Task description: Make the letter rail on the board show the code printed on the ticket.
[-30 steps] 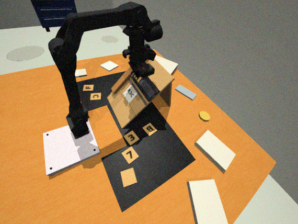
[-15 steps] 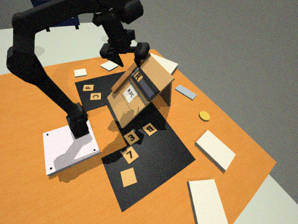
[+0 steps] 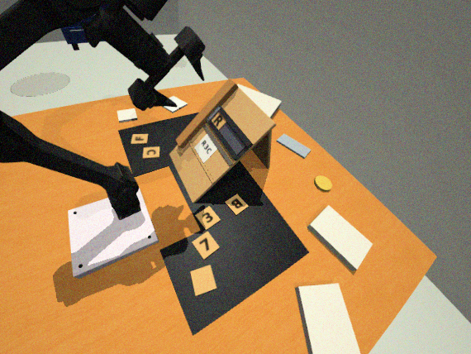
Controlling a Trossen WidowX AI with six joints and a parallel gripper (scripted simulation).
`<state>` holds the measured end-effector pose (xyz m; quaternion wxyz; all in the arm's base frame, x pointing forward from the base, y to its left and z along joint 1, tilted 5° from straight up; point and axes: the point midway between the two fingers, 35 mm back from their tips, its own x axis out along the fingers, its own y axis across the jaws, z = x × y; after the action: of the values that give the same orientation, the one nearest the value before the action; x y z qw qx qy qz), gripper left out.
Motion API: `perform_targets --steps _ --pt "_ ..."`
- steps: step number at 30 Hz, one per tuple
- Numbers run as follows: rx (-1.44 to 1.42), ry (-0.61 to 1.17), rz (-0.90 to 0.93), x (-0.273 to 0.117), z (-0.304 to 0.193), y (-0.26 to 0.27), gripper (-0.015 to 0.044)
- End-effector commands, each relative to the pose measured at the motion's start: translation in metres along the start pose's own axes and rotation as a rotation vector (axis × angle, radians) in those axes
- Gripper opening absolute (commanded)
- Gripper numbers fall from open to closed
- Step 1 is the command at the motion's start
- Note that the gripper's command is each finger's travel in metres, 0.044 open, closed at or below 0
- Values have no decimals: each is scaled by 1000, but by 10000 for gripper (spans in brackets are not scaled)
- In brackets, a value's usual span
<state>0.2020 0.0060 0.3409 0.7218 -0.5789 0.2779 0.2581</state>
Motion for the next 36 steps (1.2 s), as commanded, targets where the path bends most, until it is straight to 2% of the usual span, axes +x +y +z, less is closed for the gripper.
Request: perform_targets --steps 1,16,17,20,28,36 --pt "-194 -19 -67 -13 1 8 440" --pt "-194 -19 -67 -13 1 8 440" --pt "-196 -14 -63 -11 0 8 414" --pt "-213 43 -4 13 -17 6 340" --pt "-252 165 250 88 -93 26 340" --pt "-241 140 529 140 -182 93 340"
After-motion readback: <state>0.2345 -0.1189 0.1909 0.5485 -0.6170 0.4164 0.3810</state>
